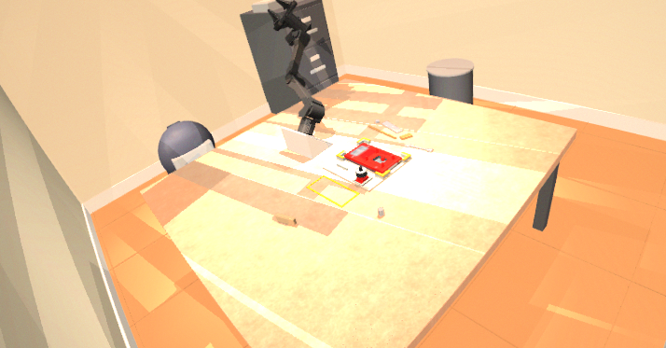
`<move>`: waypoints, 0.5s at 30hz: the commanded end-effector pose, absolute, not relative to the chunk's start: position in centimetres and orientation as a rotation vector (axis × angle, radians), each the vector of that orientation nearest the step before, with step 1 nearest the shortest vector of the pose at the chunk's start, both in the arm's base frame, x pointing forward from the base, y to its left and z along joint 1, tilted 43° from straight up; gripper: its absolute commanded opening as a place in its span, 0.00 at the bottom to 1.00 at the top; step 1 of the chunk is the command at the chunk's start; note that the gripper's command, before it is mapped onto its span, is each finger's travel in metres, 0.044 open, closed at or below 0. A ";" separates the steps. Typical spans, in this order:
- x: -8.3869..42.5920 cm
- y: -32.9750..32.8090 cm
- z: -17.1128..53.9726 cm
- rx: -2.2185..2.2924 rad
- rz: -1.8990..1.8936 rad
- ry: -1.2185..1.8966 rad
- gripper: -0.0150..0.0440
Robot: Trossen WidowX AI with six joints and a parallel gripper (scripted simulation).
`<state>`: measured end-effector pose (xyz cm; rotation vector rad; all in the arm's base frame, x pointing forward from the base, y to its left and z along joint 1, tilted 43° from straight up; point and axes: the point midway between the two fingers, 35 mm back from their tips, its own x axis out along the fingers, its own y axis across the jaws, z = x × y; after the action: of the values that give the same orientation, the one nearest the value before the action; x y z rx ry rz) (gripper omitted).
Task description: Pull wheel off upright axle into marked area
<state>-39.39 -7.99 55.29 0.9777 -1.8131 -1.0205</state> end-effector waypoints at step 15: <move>-32.2 -7.0 62.7 0.626 -1.063 -1.691 0.76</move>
<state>-35.49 -6.80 60.23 0.7188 -1.7678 -1.0382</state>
